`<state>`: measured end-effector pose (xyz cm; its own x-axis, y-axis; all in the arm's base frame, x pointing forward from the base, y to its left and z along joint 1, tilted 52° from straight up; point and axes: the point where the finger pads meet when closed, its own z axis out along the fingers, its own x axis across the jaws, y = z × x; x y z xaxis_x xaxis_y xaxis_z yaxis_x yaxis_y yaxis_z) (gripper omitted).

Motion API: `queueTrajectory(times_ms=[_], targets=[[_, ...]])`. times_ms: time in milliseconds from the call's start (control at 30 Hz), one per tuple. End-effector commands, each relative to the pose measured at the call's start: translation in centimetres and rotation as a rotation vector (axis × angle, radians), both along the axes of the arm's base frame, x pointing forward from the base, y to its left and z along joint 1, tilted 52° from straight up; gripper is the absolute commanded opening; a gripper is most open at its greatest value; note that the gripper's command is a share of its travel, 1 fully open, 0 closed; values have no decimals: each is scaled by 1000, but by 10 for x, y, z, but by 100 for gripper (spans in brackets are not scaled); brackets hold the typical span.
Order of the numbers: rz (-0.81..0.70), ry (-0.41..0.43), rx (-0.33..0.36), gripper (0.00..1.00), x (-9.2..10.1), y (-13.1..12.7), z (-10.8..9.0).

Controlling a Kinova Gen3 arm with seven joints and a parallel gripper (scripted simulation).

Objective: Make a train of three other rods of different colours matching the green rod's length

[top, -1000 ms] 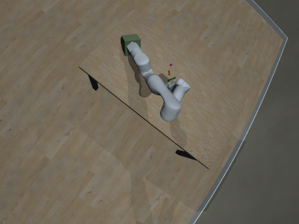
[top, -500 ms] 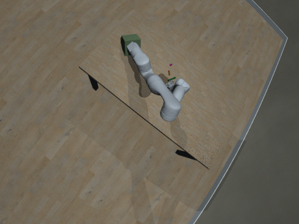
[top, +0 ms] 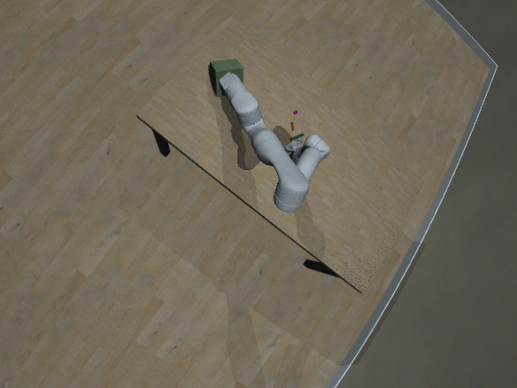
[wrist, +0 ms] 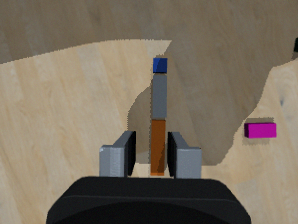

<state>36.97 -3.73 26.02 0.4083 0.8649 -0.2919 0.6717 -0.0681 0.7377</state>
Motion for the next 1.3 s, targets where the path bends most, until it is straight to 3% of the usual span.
queueTrajectory(times_ms=[0, 667, 1067, 1100, 1267], targets=[[12, -6, 11, 54, -2, 8, 5], [12, -6, 11, 54, -40, 36, 42], [12, -6, 11, 54, -45, 40, 46], [12, -6, 11, 100, -45, 40, 46], [12, -6, 11, 100, -45, 40, 46]])
